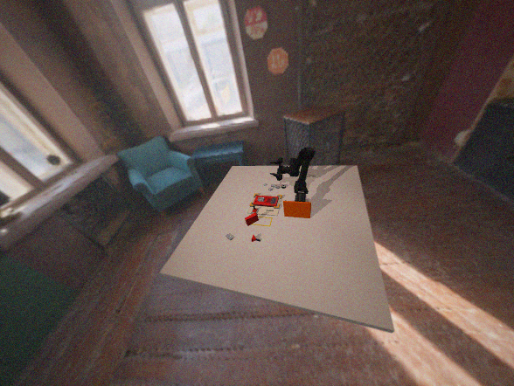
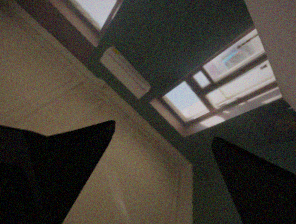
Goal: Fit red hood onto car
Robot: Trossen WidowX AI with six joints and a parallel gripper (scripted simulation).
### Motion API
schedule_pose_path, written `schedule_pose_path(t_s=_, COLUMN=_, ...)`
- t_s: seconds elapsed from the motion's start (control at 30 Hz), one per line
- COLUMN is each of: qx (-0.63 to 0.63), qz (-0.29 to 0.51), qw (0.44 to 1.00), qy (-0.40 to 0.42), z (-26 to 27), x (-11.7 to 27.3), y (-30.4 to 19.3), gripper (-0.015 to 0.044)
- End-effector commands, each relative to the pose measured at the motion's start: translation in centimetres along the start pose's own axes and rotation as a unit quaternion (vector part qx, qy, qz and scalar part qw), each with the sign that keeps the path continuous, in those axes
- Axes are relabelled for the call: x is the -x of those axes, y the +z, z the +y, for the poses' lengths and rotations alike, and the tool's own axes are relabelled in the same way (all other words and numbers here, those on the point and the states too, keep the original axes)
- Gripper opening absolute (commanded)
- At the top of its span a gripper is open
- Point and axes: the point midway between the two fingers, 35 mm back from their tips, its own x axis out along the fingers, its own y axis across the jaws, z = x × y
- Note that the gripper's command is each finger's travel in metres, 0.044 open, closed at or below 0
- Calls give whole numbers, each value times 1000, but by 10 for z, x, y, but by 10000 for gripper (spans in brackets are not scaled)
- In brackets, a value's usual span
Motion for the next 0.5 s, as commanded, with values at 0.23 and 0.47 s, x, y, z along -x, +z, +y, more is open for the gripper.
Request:
schedule_pose_path(t_s=0.23, qx=-220, qz=-20, qw=975, qy=26, z=-6, x=-60, y=49, gripper=230)
schedule_pose_path(t_s=0.47, qx=-423, qz=-81, qw=902, qy=-24, z=-56, x=-137, y=79, gripper=46)
